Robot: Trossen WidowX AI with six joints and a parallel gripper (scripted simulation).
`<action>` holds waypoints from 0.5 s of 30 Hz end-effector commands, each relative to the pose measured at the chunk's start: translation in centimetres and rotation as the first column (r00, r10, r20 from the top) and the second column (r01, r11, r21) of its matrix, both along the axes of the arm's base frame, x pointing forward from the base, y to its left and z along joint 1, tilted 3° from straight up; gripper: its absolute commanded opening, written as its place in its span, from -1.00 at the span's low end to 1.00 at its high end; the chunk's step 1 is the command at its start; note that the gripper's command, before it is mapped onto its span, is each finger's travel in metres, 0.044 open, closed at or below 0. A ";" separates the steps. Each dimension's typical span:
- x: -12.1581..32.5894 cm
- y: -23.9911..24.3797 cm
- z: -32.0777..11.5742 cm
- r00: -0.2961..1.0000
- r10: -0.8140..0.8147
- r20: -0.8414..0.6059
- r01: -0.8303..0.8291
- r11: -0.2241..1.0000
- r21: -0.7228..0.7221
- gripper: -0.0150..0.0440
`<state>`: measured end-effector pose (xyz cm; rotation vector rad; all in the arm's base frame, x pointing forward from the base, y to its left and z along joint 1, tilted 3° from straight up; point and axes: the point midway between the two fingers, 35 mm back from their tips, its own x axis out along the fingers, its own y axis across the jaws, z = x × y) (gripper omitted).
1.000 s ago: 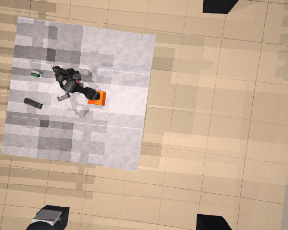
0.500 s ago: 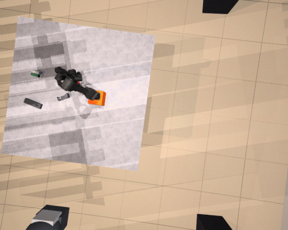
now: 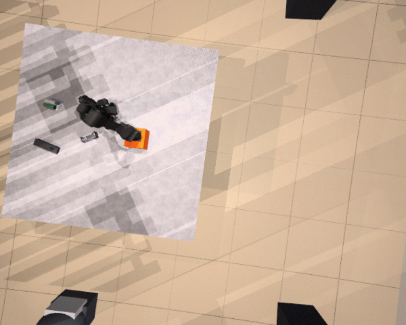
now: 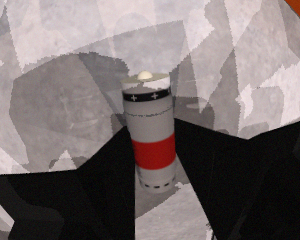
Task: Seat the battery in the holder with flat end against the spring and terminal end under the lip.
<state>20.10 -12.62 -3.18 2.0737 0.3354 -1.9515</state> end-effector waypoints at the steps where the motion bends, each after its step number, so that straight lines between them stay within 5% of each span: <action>1: 0.0 0.0 0.0 1.000 -0.002 0.002 0.002 1.000 0.002 -0.20; 15: -0.3 0.1 5.0 1.000 -0.002 0.003 0.002 1.000 0.002 -0.20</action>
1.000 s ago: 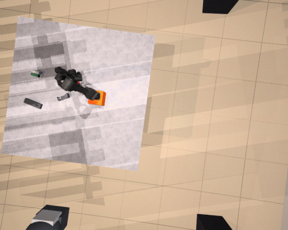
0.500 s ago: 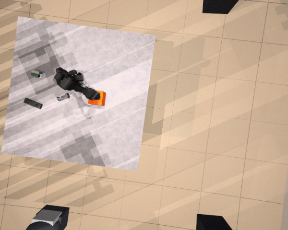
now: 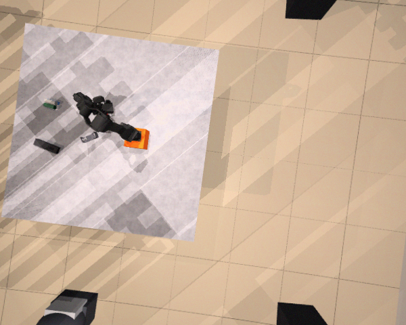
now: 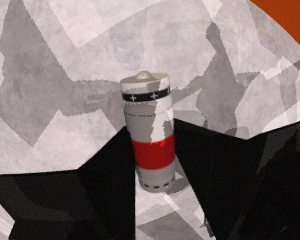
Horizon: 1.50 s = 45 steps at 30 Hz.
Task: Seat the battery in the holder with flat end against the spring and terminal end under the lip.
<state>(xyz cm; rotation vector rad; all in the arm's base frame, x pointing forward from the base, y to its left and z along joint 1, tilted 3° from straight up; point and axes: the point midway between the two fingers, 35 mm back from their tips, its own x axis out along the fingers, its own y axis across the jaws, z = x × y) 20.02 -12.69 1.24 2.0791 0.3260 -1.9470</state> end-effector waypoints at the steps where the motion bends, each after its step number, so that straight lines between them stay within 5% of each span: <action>1: -0.1 0.2 0.6 1.000 0.003 -0.003 -0.003 1.000 0.005 -0.20; 27: 12.6 12.8 3.9 0.996 0.091 0.009 -0.091 0.996 0.012 -0.20; 45: 13.2 14.7 1.4 0.983 0.081 -0.164 -0.091 0.995 -0.048 -0.20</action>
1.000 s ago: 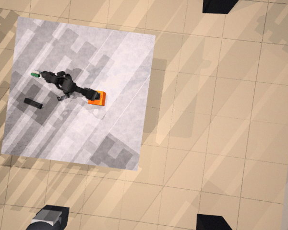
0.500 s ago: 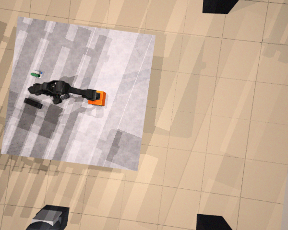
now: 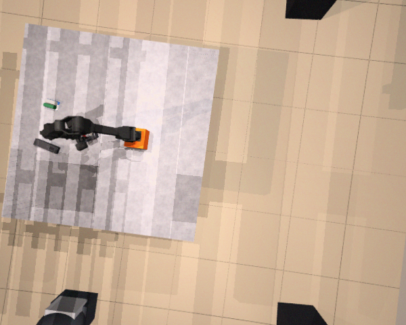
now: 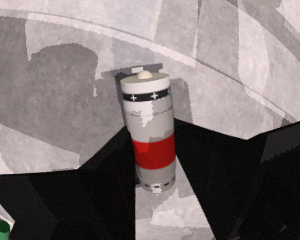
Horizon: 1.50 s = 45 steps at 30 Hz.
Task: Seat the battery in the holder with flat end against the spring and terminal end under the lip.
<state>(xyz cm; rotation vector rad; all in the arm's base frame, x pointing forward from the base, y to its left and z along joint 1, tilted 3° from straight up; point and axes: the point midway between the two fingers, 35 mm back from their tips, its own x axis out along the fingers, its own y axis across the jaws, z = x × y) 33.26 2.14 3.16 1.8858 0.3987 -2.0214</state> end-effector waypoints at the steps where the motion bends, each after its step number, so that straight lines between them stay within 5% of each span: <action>1: -0.1 -0.1 -0.8 0.999 -0.004 -0.047 0.003 1.000 -0.026 -0.20; 45: 0.7 0.1 -3.1 0.951 -0.036 -0.307 -0.008 0.990 -0.143 -0.20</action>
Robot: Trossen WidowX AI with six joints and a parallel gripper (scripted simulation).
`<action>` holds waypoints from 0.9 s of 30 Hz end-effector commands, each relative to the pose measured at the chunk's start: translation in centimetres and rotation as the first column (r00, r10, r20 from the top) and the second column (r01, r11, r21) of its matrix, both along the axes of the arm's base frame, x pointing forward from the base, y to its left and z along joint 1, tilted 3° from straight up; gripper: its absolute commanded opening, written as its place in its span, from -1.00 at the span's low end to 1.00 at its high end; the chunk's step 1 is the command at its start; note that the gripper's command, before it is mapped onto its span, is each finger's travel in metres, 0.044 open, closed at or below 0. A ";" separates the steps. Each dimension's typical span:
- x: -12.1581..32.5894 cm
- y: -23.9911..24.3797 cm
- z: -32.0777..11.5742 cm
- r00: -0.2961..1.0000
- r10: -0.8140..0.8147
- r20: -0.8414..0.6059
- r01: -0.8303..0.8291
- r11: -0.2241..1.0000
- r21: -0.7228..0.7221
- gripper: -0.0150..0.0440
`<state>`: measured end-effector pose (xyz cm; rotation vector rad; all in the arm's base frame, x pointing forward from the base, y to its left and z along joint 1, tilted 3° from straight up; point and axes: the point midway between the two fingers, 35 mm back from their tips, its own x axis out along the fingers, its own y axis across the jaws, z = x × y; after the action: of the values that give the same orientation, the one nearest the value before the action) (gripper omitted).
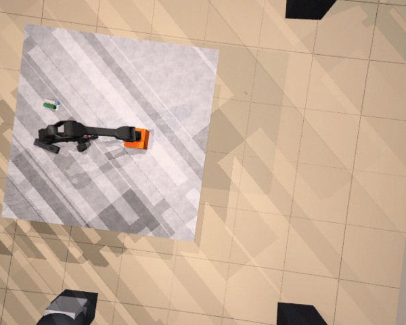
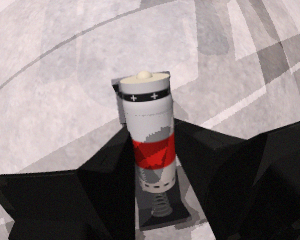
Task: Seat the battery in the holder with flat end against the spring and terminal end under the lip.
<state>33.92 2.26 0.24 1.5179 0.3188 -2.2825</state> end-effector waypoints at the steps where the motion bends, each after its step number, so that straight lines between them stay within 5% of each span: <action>1: 0.0 0.0 -0.2 1.000 -0.002 -0.023 0.002 1.000 -0.014 -0.20; 27: 1.2 0.5 -0.5 0.999 -0.004 -0.043 0.003 1.000 -0.021 -0.20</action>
<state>34.86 2.68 -0.08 1.4599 0.3050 -2.3149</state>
